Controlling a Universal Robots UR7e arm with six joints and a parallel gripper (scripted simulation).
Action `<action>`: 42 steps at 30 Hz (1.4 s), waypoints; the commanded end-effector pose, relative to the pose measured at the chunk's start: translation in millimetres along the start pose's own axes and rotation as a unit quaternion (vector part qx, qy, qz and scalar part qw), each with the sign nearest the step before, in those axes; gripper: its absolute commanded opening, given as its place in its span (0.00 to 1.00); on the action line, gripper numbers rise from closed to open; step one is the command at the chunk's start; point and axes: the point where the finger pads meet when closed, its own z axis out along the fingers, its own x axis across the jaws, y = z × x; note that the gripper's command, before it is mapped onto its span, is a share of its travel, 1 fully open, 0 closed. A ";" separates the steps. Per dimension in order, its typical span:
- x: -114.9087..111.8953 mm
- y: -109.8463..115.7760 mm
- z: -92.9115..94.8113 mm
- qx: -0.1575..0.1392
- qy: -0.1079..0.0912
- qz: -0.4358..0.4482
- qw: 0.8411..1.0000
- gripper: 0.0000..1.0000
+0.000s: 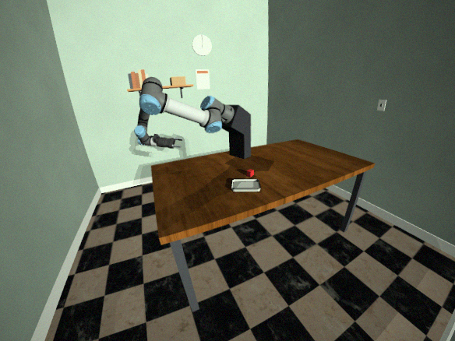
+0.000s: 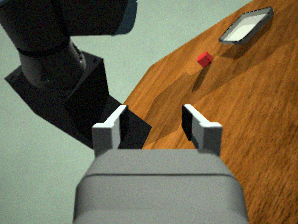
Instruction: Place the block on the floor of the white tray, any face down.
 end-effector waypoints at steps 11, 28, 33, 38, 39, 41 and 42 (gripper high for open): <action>-0.2 -0.2 -0.2 0.000 0.000 0.000 1.000 1.00; 0.8 -0.6 0.6 -0.001 -0.002 -0.002 1.000 1.00; 2.1 -1.1 1.7 -0.002 -0.004 -0.005 1.000 1.00; 4.4 -2.0 3.6 -0.003 -0.007 -0.009 1.000 1.00; 5.1 -2.3 4.2 -0.003 -0.009 -0.010 1.000 1.00; 6.7 -3.0 5.6 -0.004 -0.011 -0.014 1.000 1.00; 7.6 -3.4 6.4 -0.004 -0.013 -0.015 1.000 1.00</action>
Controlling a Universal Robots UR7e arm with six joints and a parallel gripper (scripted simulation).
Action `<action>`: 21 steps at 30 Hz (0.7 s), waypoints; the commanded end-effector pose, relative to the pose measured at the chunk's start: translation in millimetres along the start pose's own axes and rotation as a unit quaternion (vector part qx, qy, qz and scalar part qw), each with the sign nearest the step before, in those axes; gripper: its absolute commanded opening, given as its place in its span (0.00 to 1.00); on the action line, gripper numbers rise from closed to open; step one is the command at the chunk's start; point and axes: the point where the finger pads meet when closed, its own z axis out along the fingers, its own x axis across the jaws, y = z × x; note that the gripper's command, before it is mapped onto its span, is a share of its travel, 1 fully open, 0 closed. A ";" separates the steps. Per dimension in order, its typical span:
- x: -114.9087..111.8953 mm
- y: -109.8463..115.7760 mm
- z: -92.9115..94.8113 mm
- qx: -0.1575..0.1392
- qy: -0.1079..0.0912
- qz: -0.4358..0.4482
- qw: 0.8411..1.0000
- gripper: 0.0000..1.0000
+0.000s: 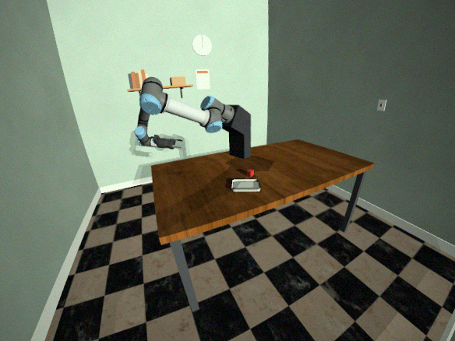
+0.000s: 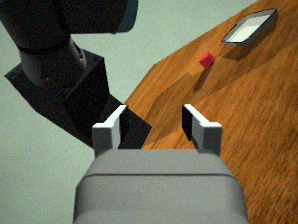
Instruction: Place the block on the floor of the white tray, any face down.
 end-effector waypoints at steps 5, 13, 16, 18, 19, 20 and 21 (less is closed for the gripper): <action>8.3 -3.6 6.8 -0.005 -0.014 -0.017 1.000 1.00; 17.8 -7.9 15.1 -0.010 -0.029 -0.036 0.999 1.00; 23.6 -10.7 20.4 -0.013 -0.039 -0.048 0.998 1.00; 27.8 -12.8 24.4 -0.015 -0.046 -0.058 0.997 1.00; 30.0 -14.0 26.5 -0.017 -0.050 -0.062 0.997 1.00; 32.3 -15.2 28.7 -0.018 -0.054 -0.067 0.996 1.00; 34.6 -16.5 31.0 -0.019 -0.058 -0.073 0.995 1.00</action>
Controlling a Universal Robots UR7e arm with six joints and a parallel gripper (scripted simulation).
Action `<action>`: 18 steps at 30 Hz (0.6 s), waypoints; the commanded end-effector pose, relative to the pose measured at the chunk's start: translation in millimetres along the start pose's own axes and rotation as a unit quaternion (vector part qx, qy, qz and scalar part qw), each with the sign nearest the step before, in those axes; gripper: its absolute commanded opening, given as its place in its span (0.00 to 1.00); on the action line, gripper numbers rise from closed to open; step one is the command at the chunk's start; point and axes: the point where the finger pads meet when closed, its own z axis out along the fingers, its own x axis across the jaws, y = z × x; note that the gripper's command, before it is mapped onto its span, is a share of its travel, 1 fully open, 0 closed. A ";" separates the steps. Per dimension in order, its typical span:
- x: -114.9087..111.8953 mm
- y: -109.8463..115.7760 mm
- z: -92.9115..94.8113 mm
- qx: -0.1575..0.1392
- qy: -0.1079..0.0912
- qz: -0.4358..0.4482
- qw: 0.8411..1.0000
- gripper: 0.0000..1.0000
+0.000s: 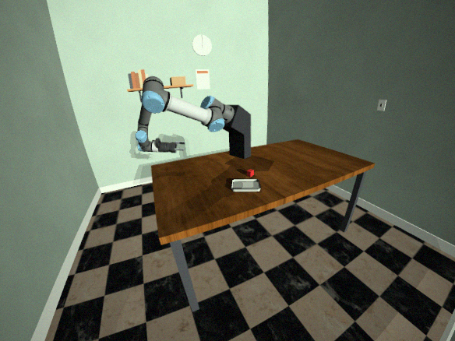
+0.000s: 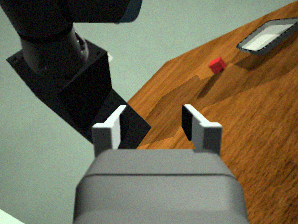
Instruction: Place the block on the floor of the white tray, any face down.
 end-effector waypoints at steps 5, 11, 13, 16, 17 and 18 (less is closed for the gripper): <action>17.2 -7.0 12.9 -0.009 -0.026 -0.034 0.999 1.00; 36.1 -16.2 28.9 -0.018 -0.056 -0.074 0.996 1.00; 42.8 -20.0 35.1 -0.022 -0.066 -0.089 0.994 1.00; 53.3 -26.3 45.1 -0.027 -0.083 -0.114 0.990 1.00; 56.8 -28.6 48.6 -0.029 -0.089 -0.122 0.988 1.00; 60.4 -31.0 52.3 -0.031 -0.095 -0.131 0.986 1.00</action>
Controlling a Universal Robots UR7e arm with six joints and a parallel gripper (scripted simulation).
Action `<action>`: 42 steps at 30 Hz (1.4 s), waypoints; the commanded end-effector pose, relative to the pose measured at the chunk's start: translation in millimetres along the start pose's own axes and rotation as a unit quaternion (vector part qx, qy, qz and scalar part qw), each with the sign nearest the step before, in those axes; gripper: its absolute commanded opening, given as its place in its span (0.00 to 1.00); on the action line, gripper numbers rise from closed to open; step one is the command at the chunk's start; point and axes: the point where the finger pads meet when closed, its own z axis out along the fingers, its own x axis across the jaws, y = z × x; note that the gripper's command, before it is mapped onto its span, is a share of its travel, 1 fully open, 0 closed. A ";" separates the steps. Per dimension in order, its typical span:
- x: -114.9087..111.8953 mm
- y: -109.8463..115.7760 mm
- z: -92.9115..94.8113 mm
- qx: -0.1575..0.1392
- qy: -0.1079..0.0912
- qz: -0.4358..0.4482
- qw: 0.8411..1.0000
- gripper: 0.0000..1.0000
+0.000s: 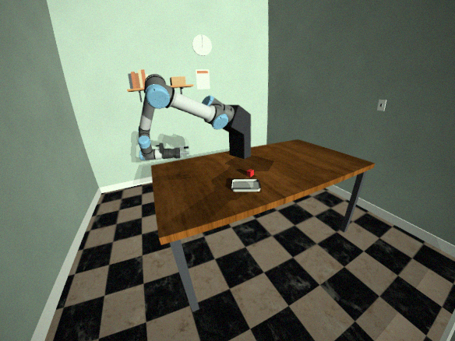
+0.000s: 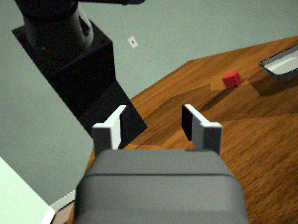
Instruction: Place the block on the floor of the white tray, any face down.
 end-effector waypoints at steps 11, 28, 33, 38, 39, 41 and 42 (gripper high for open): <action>58.6 -26.0 40.4 -0.025 -0.078 -0.119 0.989 1.00; 128.2 -85.6 110.5 -0.058 -0.180 -0.304 0.934 1.00; 147.5 -113.3 138.5 -0.068 -0.211 -0.373 0.901 1.00; 157.3 -131.9 156.1 -0.074 -0.229 -0.415 0.878 1.00; 160.3 -138.4 162.1 -0.076 -0.235 -0.429 0.869 1.00; 165.7 -151.8 174.3 -0.079 -0.246 -0.457 0.851 1.00; 168.0 -158.8 180.4 -0.081 -0.251 -0.471 0.842 1.00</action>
